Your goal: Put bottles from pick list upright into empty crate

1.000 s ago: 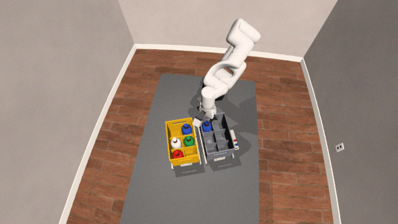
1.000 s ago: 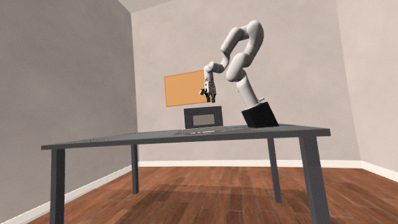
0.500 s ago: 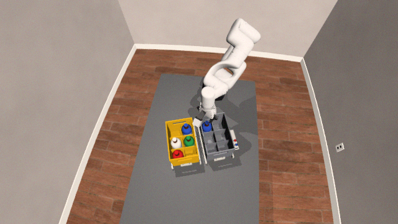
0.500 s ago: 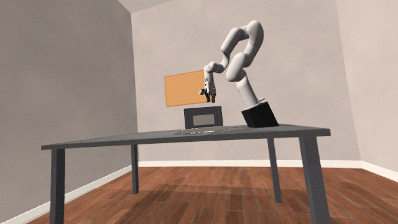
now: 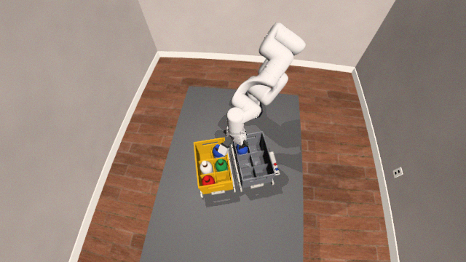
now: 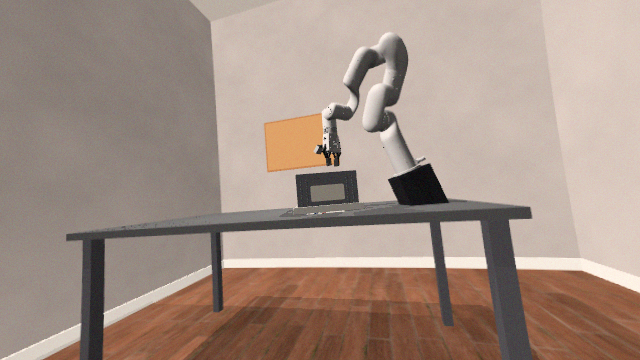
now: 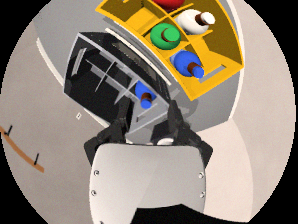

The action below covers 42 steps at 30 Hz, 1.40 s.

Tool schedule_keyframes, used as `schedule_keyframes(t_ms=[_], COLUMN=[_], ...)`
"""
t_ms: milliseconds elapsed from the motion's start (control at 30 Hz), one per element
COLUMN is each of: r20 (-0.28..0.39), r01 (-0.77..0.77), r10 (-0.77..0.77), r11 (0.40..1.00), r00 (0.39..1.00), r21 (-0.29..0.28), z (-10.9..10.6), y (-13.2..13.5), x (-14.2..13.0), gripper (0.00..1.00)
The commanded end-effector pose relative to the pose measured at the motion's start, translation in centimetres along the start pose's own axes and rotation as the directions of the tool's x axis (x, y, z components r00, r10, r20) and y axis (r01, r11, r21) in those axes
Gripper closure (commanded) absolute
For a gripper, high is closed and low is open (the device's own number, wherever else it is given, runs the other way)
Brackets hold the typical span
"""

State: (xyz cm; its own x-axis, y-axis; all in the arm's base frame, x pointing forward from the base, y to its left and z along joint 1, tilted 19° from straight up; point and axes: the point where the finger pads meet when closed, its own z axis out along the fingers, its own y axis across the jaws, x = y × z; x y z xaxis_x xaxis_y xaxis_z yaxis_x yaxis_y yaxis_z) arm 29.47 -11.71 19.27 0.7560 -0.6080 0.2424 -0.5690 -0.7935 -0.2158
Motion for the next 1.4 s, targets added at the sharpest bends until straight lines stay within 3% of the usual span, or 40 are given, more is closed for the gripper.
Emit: schedule_keyframes(t_ms=[0,1367], r20=[0.001,0.000], r01=[0.001,0.001], r10=[-0.001,-0.001], r11=[1.000,1.000], r00=[1.000,1.000], r21=[0.000,-0.001], z=[0.0,0.1], y=[0.0,2.8], x=[1.2,19.5], gripper=[0.35,0.35])
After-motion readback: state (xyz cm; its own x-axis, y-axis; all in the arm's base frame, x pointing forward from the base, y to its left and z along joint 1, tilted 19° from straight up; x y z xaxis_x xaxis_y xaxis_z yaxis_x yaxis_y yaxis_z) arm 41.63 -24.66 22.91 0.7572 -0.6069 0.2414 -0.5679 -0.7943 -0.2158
